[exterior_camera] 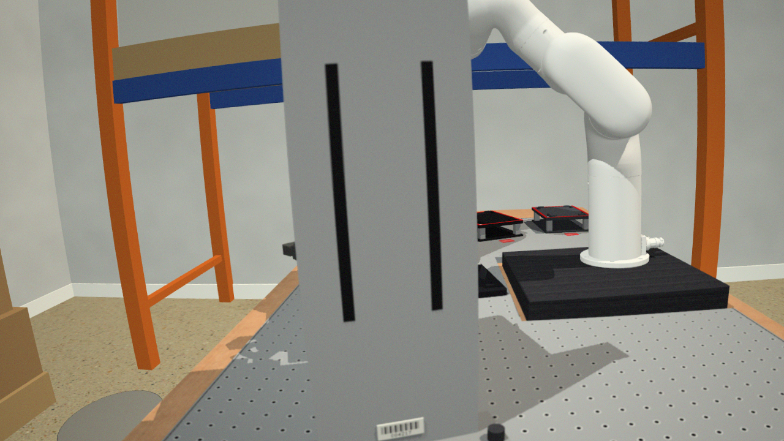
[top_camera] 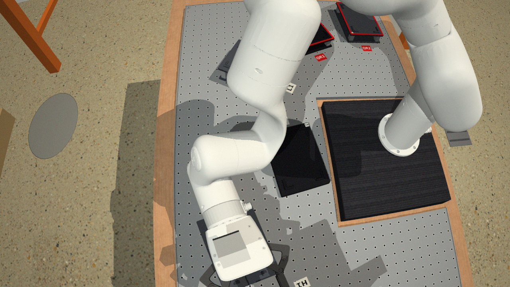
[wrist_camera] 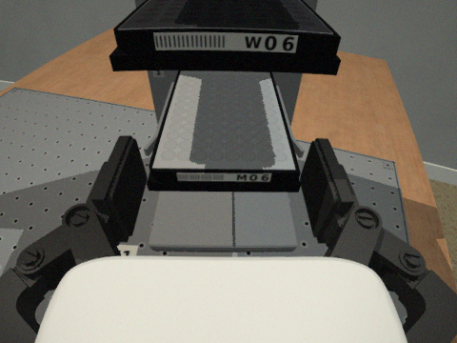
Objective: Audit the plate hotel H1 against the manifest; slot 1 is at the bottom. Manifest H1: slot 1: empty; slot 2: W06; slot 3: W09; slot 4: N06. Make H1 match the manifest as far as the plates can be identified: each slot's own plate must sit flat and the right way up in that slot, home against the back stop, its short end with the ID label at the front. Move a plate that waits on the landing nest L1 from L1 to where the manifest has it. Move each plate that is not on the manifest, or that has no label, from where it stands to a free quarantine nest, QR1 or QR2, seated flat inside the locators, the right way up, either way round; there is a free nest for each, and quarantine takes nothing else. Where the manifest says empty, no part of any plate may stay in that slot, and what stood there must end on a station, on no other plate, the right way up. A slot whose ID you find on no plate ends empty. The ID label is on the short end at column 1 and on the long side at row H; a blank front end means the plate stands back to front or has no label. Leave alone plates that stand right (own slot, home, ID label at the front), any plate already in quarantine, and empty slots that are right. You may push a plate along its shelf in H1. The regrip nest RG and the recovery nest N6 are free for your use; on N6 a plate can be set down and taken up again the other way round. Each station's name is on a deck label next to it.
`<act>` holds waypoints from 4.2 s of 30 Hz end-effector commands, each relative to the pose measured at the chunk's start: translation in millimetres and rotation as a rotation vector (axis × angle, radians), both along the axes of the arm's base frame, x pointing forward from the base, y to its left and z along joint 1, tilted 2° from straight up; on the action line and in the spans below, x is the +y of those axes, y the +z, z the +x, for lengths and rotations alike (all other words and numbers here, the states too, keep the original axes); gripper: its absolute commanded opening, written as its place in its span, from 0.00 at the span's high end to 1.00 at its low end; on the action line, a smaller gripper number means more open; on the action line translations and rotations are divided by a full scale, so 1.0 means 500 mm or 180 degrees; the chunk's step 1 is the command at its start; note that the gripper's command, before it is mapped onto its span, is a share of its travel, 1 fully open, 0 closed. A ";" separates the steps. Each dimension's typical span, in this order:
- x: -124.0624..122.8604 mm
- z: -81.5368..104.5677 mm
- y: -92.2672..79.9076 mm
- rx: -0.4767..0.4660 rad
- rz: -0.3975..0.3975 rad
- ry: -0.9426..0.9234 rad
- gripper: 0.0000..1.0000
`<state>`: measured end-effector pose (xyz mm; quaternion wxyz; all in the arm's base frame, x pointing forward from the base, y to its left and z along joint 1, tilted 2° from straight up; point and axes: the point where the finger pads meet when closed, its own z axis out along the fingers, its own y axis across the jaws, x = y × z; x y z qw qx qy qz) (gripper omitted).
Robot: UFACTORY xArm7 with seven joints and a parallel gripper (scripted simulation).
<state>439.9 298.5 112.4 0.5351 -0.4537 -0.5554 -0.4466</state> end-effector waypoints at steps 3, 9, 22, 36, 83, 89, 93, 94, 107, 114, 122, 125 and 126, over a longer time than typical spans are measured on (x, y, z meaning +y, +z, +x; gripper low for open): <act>0.007 0.000 0.003 -0.0012 0.0003 0.0001 0.00; 0.015 -0.001 0.003 -0.0012 0.0003 0.0001 0.00; 0.029 -0.004 0.002 -0.0012 0.0003 0.0001 0.00; 0.032 -0.004 0.002 -0.0012 0.0003 0.0001 0.00; 0.031 -0.004 0.002 -0.0012 0.0003 0.0001 1.00; 0.031 -0.004 0.002 -0.0012 0.0003 0.0001 1.00; 0.031 -0.004 0.002 -0.0012 0.0003 0.0001 1.00; 0.031 -0.004 0.002 -0.0012 0.0003 0.0001 1.00; 0.031 -0.004 0.005 -0.0012 0.0003 0.0001 1.00; 0.011 0.000 0.005 -0.0012 0.0003 0.0001 1.00; -0.008 0.003 0.006 -0.0012 0.0003 0.0001 1.00; -0.018 0.005 0.006 -0.0012 0.0003 0.0001 1.00; -0.022 0.006 0.006 -0.0012 0.0003 0.0001 1.00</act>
